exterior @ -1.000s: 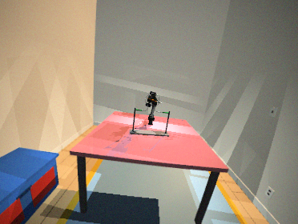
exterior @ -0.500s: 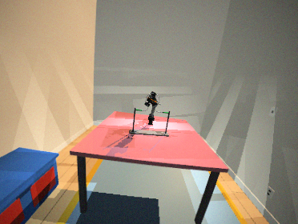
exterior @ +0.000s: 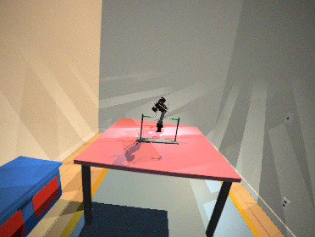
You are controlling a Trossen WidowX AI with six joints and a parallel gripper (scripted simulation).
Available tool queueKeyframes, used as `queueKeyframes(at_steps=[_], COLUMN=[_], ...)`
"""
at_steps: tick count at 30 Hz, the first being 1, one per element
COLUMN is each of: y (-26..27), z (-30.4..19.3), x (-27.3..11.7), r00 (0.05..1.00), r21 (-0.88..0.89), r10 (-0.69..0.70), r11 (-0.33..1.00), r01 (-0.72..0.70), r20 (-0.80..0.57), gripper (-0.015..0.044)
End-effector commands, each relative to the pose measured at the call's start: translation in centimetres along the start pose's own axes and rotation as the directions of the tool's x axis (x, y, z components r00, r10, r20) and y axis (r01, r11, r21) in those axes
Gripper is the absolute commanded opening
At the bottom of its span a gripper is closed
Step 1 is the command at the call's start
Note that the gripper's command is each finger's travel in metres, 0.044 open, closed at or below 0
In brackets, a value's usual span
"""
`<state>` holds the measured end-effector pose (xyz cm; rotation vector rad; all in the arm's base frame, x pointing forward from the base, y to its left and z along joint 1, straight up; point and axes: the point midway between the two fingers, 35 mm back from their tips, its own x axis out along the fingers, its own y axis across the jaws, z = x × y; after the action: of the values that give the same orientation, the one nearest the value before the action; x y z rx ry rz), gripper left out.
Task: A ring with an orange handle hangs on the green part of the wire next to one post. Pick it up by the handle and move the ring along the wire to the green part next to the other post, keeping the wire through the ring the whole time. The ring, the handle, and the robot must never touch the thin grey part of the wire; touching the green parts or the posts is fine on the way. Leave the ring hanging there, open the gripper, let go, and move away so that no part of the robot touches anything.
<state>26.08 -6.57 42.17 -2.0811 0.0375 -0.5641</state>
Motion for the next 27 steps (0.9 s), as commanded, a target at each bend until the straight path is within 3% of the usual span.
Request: queueKeyframes(at_steps=[1, 14, 27], y=[0.0, 0.6, 3.3], z=[0.1, -0.1, -0.3], x=[0.0, 0.0, -0.2], r00=[1.0, 0.999, 1.0], r21=[-0.033, -0.084, 0.02], r10=[-0.018, -0.047, 0.013], r11=[0.999, 0.995, 1.0], r01=[0.018, 0.048, -0.013], r20=[0.006, 0.013, -0.004], gripper=[-0.015, -0.015, -0.015])
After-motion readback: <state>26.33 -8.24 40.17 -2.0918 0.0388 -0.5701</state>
